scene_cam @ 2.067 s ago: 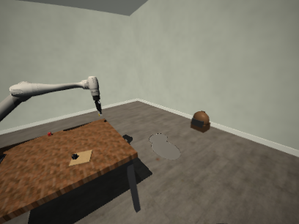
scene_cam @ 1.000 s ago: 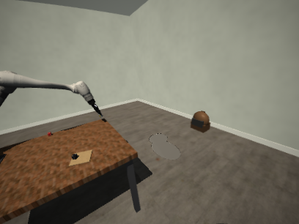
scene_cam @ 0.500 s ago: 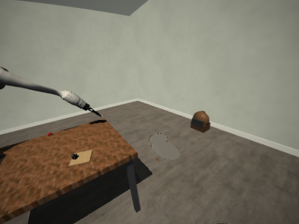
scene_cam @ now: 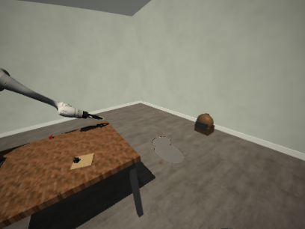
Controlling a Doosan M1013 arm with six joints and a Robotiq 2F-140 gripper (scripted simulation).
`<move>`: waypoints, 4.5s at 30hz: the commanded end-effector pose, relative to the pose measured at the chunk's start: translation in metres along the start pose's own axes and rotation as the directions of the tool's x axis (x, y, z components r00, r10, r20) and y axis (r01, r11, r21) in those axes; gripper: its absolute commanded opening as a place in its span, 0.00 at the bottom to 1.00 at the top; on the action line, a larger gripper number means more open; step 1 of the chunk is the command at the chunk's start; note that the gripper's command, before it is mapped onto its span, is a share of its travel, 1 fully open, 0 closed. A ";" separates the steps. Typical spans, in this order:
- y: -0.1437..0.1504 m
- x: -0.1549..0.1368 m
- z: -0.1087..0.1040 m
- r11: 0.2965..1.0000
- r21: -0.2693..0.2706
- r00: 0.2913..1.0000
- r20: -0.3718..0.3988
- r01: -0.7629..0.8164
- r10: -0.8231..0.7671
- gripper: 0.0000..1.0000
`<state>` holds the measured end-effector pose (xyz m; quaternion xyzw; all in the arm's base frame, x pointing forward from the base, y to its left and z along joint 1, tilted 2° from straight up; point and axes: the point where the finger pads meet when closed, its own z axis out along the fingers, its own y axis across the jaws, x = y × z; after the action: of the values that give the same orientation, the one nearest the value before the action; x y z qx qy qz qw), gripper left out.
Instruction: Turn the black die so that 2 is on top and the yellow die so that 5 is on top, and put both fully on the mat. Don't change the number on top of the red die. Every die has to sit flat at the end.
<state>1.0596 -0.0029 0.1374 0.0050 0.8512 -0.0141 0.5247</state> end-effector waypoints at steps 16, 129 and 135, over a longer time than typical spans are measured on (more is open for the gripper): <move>-0.002 0.022 0.013 1.000 -0.021 1.000 0.013 -0.002 0.002 0.24; -0.001 0.071 0.040 1.000 -0.021 1.000 0.013 -0.002 0.002 0.24; -0.001 0.071 0.040 1.000 -0.021 1.000 0.013 -0.002 0.002 0.24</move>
<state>1.0635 -0.0056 0.0560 0.0003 0.8480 -0.0049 0.5300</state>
